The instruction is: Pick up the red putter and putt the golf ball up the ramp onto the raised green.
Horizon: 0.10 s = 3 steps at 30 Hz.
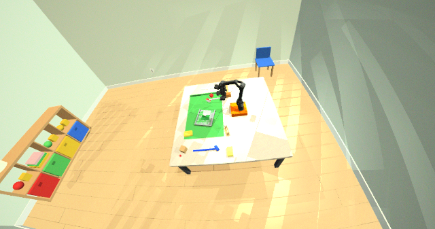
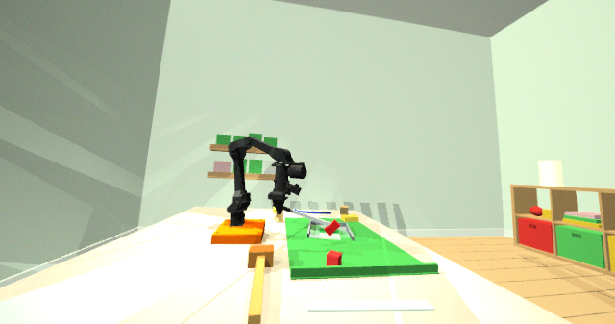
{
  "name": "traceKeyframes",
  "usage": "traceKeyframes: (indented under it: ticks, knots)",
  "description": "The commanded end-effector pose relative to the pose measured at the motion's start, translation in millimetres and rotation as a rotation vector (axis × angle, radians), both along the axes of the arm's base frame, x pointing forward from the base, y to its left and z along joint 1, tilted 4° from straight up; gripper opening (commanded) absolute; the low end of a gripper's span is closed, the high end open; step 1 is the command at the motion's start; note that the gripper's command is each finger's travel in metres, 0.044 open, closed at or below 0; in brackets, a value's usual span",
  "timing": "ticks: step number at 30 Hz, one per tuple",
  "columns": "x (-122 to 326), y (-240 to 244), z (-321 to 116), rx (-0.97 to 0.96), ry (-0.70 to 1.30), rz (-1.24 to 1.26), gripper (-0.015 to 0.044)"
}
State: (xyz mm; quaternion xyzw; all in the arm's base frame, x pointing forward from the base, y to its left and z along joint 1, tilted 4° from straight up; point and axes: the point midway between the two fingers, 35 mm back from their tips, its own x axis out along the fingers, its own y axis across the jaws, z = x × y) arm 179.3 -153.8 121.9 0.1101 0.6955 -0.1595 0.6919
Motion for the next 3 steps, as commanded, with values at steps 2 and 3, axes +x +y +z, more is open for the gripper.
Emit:
traceKeyframes:
  ticks: [2, 3]
  knots:
    - [0.4, -0.5, 0.0, -0.002, -0.002, 0.0, 0.0]
    - [0.4, -0.5, 0.0, -0.002, -0.002, 0.0, 0.0]
